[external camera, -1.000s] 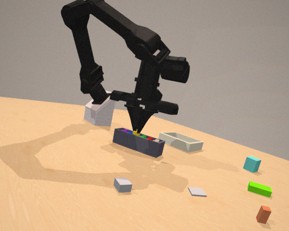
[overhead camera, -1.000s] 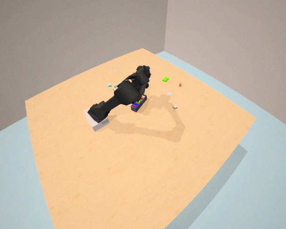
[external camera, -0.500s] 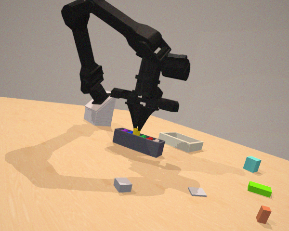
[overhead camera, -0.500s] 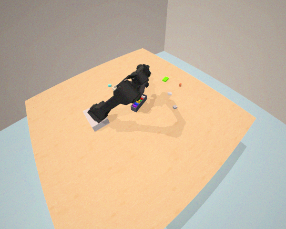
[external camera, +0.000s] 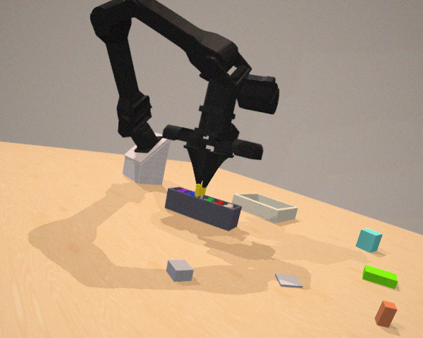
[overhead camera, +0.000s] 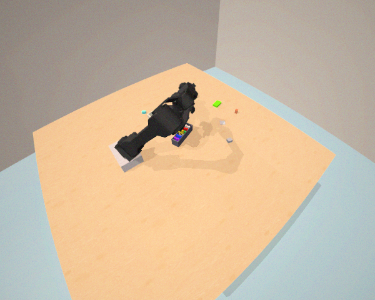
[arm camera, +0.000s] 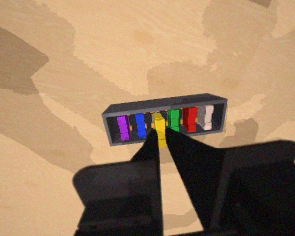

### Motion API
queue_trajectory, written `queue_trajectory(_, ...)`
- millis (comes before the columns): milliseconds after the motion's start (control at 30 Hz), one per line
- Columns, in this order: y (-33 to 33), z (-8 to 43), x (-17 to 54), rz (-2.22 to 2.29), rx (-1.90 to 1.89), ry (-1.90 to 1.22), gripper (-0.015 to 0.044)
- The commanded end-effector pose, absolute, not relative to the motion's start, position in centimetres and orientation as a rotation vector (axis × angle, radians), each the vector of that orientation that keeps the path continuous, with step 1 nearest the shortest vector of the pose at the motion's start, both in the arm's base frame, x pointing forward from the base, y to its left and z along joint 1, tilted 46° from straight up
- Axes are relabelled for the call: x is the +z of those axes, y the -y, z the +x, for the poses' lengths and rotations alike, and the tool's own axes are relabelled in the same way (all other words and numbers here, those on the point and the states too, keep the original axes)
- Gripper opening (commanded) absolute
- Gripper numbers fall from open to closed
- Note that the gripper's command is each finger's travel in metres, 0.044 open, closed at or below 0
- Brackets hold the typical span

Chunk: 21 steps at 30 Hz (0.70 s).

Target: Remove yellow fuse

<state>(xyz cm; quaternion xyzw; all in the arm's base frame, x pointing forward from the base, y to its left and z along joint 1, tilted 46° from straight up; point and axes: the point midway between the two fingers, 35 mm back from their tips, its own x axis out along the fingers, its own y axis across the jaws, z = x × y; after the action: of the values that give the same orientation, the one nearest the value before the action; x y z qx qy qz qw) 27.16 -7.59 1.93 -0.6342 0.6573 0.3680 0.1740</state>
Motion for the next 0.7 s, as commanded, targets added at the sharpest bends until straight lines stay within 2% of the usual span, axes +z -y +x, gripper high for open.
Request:
queue_trajectory(0,7.37,27.28,2.17,-1.795,1.037,-1.856,0.0000)
queue_trajectory(667,6.66,27.36,2.86,-1.797,1.038,-1.857,0.0000)
